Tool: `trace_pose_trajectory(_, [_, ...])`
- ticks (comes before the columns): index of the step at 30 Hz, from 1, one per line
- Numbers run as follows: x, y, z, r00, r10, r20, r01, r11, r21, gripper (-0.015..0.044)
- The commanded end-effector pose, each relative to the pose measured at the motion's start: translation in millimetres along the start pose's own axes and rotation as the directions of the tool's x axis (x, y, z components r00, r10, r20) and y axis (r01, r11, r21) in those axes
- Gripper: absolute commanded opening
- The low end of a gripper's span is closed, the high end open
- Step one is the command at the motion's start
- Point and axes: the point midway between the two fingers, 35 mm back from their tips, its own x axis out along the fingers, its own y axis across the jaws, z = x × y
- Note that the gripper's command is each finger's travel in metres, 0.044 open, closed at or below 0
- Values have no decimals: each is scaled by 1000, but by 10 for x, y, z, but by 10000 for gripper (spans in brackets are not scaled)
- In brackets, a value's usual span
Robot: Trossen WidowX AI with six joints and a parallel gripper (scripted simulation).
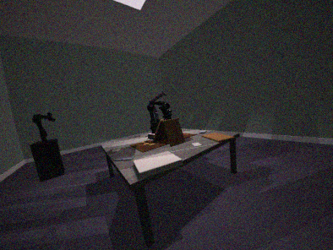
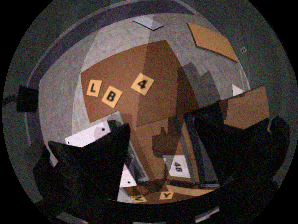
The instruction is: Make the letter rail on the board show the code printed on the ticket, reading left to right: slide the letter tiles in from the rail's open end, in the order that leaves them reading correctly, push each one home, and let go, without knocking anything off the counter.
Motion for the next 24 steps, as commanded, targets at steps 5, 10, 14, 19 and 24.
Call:
trace_pose_trajectory(5, [949,531,261,976,109,-190,-44,947,320,340])
trace_pose_trajectory(10, [1344,897,307,953,113,-282,24,897,441,340])
trace_pose_trajectory(14, [1620,1222,300,932,93,-350,108,850,515,340])
trace_pose_trajectory(19, [1736,1378,279,923,78,-378,153,826,543,340])
trace_pose_trajectory(24, [1748,1393,313,923,78,-377,153,826,543,340])
